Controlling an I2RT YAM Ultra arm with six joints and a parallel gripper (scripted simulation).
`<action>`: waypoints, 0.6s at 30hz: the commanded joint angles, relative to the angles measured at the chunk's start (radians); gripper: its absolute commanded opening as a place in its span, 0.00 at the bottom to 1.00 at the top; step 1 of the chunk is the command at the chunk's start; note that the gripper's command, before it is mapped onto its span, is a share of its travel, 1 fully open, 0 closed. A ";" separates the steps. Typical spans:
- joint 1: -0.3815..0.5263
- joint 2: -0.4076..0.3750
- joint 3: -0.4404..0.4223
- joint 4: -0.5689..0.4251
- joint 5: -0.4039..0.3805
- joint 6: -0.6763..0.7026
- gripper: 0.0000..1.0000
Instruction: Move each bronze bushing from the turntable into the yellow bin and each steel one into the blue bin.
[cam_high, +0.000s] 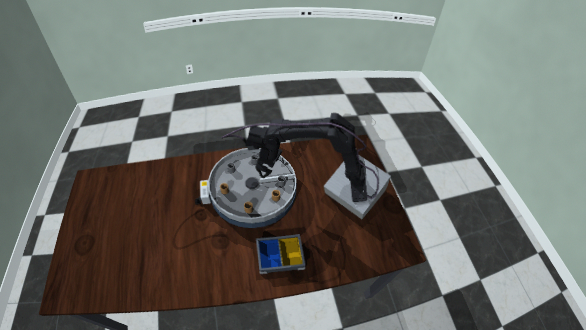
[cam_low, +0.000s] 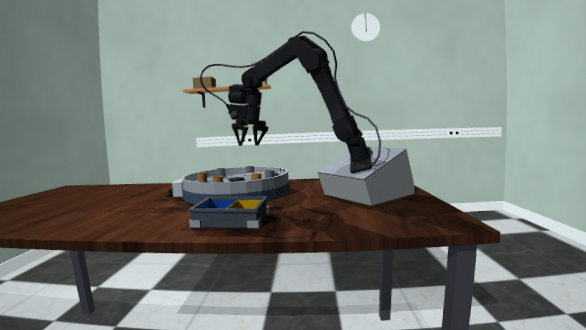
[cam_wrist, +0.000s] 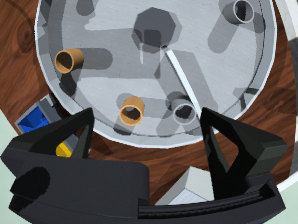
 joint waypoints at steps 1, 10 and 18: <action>-0.050 -0.056 -0.019 -0.166 0.027 0.098 1.00; -0.093 -0.079 -0.008 -0.248 0.031 0.126 1.00; -0.095 -0.080 -0.010 -0.250 0.025 0.121 1.00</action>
